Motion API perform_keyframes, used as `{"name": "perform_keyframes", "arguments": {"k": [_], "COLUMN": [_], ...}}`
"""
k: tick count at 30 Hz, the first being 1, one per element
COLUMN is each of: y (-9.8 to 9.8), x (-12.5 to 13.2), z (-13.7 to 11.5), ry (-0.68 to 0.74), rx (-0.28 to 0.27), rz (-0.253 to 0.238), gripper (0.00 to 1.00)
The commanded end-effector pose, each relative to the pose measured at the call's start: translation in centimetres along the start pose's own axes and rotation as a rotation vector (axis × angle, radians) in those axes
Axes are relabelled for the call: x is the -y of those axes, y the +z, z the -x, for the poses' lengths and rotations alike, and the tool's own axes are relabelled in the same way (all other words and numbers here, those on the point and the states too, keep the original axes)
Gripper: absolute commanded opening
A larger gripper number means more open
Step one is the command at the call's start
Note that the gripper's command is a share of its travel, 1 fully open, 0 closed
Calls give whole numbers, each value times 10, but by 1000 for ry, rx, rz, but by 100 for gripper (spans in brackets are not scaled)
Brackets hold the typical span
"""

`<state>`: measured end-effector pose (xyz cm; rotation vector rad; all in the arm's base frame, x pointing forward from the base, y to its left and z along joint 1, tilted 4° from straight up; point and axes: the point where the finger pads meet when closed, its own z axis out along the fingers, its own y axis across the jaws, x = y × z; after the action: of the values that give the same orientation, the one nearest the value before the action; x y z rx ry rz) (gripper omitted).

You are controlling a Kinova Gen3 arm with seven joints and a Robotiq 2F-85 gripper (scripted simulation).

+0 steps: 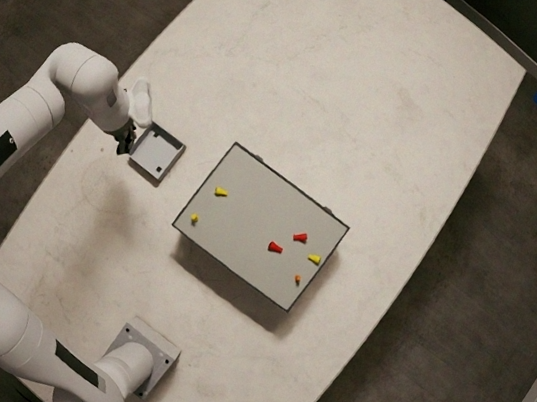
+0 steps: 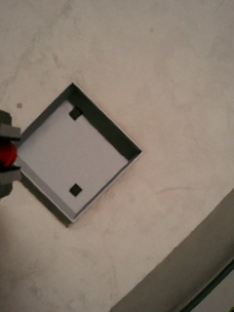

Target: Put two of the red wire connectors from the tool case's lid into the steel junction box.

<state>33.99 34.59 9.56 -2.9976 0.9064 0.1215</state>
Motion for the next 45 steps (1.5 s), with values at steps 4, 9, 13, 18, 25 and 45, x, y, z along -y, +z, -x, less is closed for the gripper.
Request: {"name": "perform_keyframes", "arguments": {"k": [4,9,13,18,25,45], "y": [0,7,26,63,109,183], "x": [0,1,1,1,1,1], "z": [0,0,0,0,0,0], "ry": [0,0,0,0,0,0], "rx": [0,0,0,0,0,0], "rz": [-2,-2,-2,-2,-2,-2], "gripper": [19,19,19,19,19,19]}}
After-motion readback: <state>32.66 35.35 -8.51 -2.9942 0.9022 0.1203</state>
